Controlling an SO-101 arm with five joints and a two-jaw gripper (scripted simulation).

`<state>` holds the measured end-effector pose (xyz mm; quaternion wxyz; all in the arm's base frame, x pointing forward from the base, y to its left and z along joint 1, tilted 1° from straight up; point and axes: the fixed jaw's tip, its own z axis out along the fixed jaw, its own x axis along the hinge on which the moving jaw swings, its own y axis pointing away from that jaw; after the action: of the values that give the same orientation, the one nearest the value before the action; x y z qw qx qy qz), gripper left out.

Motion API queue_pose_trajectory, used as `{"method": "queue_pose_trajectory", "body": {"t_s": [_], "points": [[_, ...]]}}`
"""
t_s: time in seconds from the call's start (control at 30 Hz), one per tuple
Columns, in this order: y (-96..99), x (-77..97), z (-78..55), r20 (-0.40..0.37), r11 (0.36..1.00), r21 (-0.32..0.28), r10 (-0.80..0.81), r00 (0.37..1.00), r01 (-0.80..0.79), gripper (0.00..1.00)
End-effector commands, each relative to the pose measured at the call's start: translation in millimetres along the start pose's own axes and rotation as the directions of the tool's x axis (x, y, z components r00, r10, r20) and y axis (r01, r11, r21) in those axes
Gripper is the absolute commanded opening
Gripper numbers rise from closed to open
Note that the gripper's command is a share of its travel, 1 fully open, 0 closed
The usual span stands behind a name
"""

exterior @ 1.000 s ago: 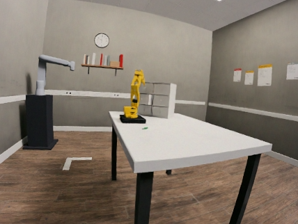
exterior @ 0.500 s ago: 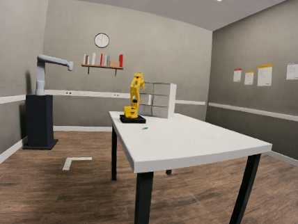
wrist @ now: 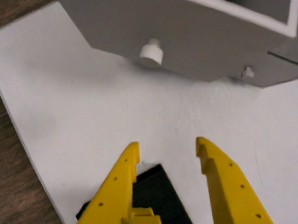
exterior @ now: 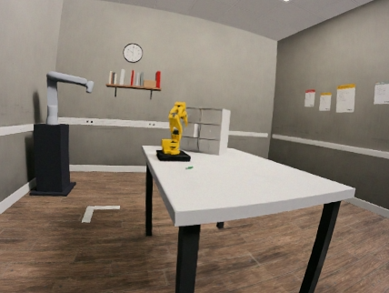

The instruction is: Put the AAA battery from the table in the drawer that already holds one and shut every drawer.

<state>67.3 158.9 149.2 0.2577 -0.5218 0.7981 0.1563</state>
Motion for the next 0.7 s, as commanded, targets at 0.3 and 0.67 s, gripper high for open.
{"method": "queue_pose_trajectory", "body": {"t_s": [0.3,0.67], "points": [[-1.0,45.4,28.5,-0.09,1.0,0.005,0.004,0.996,-0.003,0.21],[-0.9,47.9,30.1,-0.095,1.0,0.005,0.004,0.995,-0.003,0.21]]}}
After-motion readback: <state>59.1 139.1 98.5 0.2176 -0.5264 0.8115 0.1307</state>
